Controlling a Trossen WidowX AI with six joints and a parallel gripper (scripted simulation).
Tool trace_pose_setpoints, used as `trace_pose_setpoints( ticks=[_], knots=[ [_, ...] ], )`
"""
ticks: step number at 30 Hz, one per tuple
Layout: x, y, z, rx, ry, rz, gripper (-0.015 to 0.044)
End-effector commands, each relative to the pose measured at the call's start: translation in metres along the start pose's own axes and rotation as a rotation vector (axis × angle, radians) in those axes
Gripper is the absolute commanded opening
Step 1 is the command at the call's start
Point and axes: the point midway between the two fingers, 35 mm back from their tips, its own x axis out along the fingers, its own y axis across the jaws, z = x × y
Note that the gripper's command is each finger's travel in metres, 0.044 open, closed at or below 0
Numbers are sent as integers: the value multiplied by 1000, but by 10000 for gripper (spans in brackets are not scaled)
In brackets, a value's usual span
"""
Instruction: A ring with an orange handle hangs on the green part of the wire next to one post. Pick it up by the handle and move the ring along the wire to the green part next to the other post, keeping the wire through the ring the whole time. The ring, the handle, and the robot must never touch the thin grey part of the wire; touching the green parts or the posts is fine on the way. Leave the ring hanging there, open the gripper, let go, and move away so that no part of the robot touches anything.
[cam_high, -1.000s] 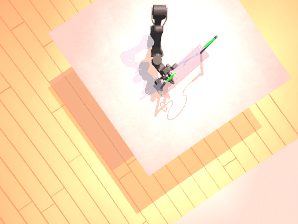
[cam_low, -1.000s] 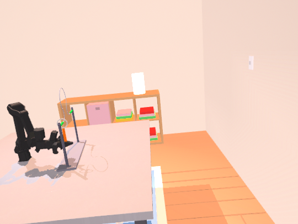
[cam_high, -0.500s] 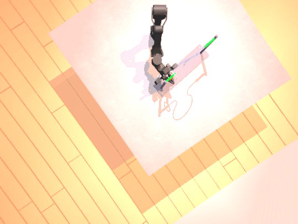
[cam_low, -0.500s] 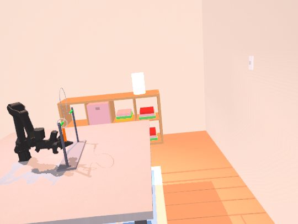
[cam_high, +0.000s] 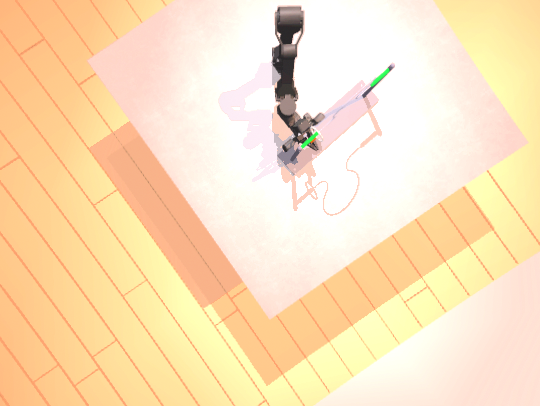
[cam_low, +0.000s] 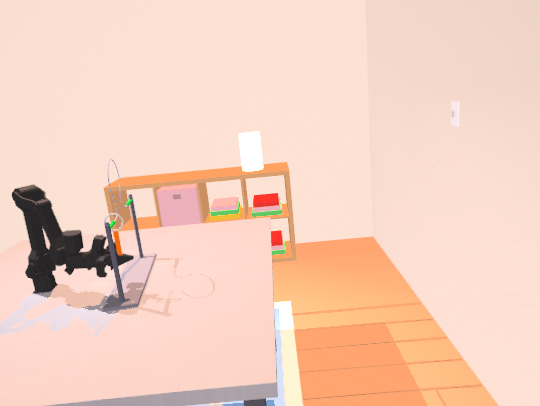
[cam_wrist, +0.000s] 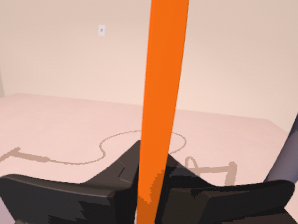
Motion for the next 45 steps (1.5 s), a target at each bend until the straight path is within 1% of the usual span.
trace_pose_setpoints(
  ticks=[1,24,33,45],
  knots=[
    [-1,5,0,5,-1,-1,-150],
    [0,37,0,83,-3,5,-150],
    [-1,59,3,189,-4,14,-150],
    [-2,98,14,414,-2,34,-150]
  ],
)
